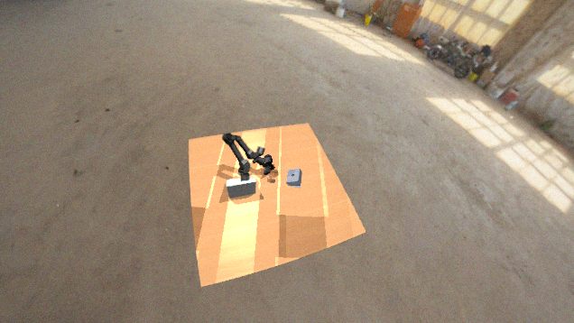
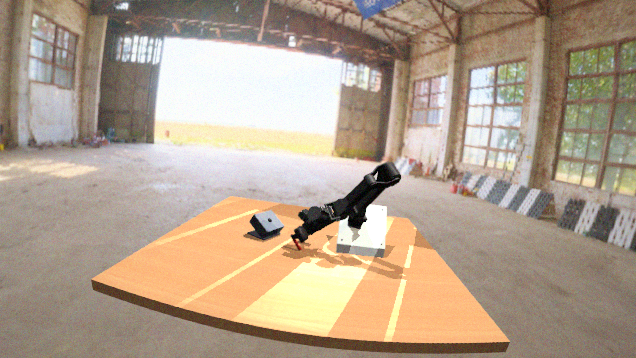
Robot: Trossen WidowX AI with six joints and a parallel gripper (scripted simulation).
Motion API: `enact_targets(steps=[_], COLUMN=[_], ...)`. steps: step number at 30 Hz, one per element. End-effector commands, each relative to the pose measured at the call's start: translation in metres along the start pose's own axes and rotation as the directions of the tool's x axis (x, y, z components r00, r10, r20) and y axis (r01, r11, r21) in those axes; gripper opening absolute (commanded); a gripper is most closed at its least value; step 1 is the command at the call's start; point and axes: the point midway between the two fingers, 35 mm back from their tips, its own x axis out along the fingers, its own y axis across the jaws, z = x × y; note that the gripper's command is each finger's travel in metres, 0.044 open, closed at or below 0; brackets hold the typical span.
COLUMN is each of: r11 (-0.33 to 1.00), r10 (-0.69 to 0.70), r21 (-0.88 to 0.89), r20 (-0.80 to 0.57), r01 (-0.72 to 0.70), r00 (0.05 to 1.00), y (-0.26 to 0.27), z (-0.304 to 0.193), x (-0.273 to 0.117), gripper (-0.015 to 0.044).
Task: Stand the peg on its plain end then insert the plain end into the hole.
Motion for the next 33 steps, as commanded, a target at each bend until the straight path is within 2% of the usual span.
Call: enact_targets(steps=[1,33], r11=[1.0,1.0], r10=[-0.001,-0.005], r21=[0.005,0.008], r20=[0.036,0.307], r01=[0.001,0.003], r00=[0.999,0.952], y=[-0.001,-0.002], z=[0.0,-0.014], x=[-0.002,-0.019], gripper=[0.0049,0.0049])
